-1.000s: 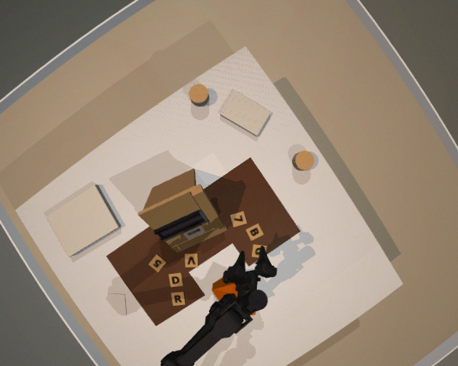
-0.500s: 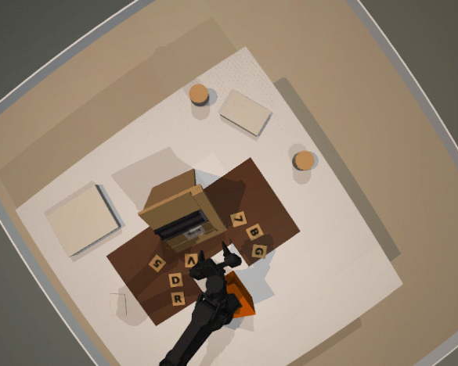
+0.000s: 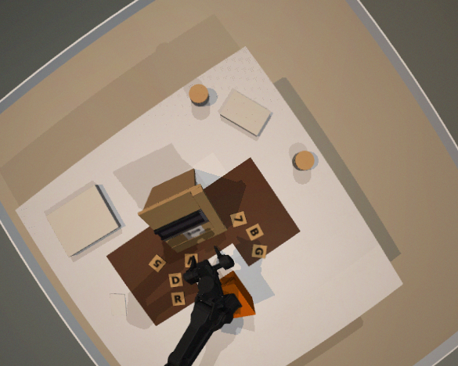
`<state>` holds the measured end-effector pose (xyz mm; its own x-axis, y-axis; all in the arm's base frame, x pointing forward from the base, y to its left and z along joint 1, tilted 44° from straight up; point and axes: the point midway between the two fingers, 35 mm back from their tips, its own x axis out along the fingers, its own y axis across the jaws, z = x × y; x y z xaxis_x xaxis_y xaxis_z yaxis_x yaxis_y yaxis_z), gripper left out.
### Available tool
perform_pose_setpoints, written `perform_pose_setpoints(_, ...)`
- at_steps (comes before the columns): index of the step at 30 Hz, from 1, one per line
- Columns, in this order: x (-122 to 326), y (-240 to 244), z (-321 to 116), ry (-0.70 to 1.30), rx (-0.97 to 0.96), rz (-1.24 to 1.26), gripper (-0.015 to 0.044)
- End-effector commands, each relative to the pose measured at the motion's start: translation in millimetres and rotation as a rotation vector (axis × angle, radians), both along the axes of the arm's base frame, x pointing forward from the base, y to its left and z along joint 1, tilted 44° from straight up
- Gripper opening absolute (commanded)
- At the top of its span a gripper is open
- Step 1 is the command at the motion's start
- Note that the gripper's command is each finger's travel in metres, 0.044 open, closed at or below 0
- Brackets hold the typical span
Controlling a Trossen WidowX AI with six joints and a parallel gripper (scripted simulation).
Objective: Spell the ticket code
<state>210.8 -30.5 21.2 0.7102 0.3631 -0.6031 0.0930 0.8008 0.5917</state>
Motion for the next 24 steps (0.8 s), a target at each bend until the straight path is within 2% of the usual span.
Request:
perform_pose_setpoints(1, 0, 1, 1, -0.005, 0.004, -0.001, 0.0440)
perform_pose_setpoints(9, 12, -23, 19, -0.119, -0.218, 0.314, 0.0440)
perform_pose_setpoints(18, 24, -62, 50, -0.400, -0.479, 0.694, 0.0440)
perform_pose_setpoints(24, 28, -84, 67, -0.531, -0.553, 0.784, 0.0440)
